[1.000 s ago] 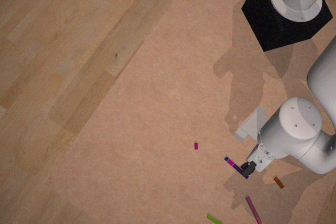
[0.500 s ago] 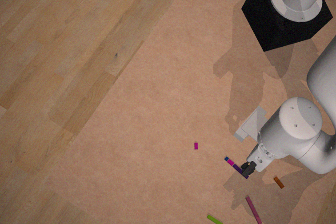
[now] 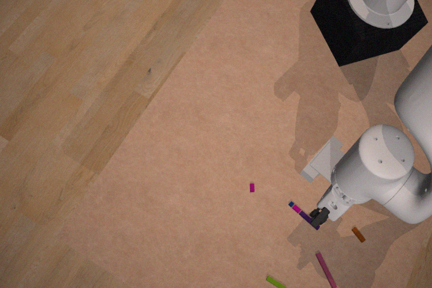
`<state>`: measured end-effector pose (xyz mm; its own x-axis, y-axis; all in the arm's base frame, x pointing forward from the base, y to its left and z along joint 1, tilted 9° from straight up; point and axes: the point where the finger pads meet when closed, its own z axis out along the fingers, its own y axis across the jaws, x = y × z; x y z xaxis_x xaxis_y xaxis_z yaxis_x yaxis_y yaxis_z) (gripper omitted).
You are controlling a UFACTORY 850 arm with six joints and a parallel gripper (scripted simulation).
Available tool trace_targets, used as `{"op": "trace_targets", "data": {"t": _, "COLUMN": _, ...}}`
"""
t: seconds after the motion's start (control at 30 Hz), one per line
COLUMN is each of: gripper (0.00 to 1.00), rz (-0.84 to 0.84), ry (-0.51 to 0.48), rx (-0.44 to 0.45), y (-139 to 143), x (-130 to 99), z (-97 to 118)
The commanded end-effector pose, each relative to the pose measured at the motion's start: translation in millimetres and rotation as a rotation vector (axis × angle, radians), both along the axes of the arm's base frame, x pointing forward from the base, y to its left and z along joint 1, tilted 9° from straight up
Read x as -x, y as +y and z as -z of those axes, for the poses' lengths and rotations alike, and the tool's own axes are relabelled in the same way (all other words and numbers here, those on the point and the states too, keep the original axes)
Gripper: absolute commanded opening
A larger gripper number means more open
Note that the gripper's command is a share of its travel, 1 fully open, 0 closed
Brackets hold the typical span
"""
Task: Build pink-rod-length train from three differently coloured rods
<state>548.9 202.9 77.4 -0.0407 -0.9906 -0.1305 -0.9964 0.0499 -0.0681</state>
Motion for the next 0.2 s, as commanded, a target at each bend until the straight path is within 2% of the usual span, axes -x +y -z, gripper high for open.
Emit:
{"op": "trace_targets", "data": {"t": 0.0, "gripper": 1.00, "rz": 0.000, "ry": -0.002, "rx": -0.001, "y": 0.2, "x": -0.8, "z": -0.9}}
{"op": "trace_targets", "data": {"t": 0.17, "gripper": 1.00, "rz": 0.000, "ry": -0.002, "rx": -0.001, "y": 0.2, "x": -0.8, "z": -0.9}}
